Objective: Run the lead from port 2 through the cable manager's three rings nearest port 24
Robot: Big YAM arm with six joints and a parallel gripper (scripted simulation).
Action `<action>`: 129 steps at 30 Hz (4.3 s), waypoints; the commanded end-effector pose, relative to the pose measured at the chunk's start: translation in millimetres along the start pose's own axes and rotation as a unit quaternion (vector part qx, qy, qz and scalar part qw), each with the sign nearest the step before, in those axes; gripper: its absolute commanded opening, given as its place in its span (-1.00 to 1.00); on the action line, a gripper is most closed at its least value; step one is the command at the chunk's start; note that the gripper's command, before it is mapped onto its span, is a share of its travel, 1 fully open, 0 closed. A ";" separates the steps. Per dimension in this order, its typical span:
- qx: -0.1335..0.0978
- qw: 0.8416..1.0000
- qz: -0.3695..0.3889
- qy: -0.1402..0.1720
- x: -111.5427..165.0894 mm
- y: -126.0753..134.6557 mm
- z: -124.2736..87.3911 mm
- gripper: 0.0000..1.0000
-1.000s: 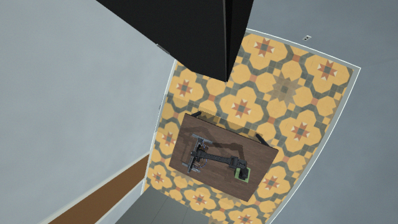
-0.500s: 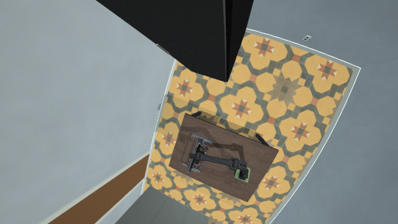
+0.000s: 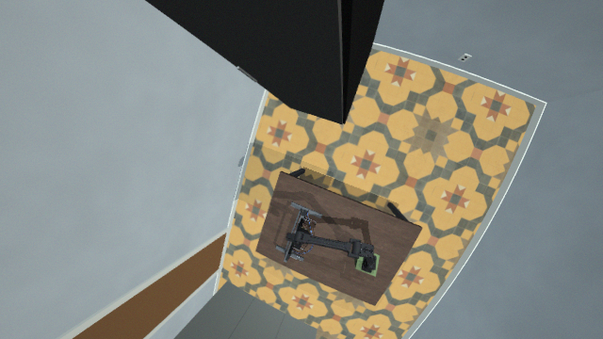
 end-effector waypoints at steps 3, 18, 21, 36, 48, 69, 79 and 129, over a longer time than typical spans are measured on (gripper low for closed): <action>0.032 0.999 0.016 -0.015 -1.5 -12.0 -37.2 -1.00; 0.032 0.999 0.016 -0.015 -1.5 -12.0 -37.2 -1.00; 0.032 0.999 0.016 -0.015 -1.5 -12.0 -37.2 -1.00; 0.032 0.999 0.016 -0.015 -1.5 -12.0 -37.2 -1.00; 0.032 0.999 0.016 -0.015 -1.5 -12.0 -37.2 -1.00; 0.032 0.999 0.016 -0.015 -1.5 -12.0 -37.2 -1.00; 0.032 0.999 0.016 -0.015 -1.5 -12.0 -37.2 -1.00; 0.019 0.999 0.040 -0.016 -184.1 143.1 -22.9 -0.37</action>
Point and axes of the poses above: the point where the finger pads meet when closed, its own z axis out along the fingers, its own y axis across the jaws, x = y × z, the point moved 4 cm from there along -z, back along the fingers, and after that the axes turned 13 degrees about z, right-handed, at the moved point
